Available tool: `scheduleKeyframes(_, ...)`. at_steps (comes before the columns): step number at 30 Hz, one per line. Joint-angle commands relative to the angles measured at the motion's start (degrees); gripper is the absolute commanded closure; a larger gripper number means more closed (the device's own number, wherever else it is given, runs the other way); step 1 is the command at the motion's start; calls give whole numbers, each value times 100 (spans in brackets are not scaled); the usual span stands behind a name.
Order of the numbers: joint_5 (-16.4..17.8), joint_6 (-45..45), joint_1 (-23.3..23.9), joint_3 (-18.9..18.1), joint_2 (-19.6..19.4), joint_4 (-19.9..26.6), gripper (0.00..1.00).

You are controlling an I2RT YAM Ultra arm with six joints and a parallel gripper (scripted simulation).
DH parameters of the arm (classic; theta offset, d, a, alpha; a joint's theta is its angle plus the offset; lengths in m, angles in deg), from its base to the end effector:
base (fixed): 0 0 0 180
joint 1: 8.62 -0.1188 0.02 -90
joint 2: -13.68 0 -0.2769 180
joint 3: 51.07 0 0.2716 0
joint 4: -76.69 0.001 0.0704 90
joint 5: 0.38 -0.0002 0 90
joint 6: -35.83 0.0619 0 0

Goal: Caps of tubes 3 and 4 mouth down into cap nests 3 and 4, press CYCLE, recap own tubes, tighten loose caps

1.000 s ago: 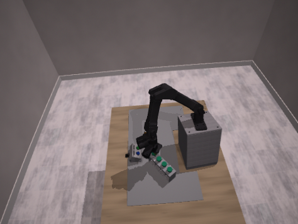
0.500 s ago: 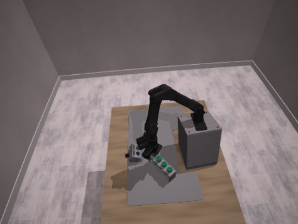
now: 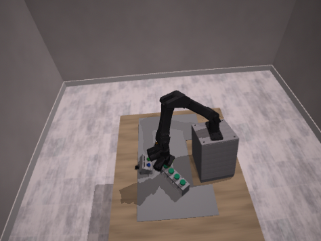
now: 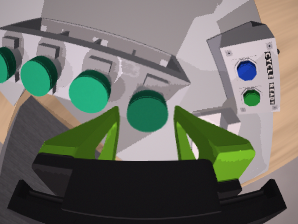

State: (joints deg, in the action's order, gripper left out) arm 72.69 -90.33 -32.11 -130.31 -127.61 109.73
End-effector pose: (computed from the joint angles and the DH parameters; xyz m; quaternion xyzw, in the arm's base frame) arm 0.3293 0.1246 -0.0770 0.4971 -0.8540 0.1413 0.0599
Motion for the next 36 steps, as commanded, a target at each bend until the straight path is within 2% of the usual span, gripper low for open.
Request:
scheduleKeyframes(1, 21, -6, -24, -34, 39, -2, 51)
scheduleKeyframes(15, 21, -6, -24, -34, 39, -2, 51)
scheduleKeyframes(22, 19, 1476, -6, -42, -22, -61, 51)
scheduleKeyframes(36, 17, 1451, 17, -51, -90, -127, 51)
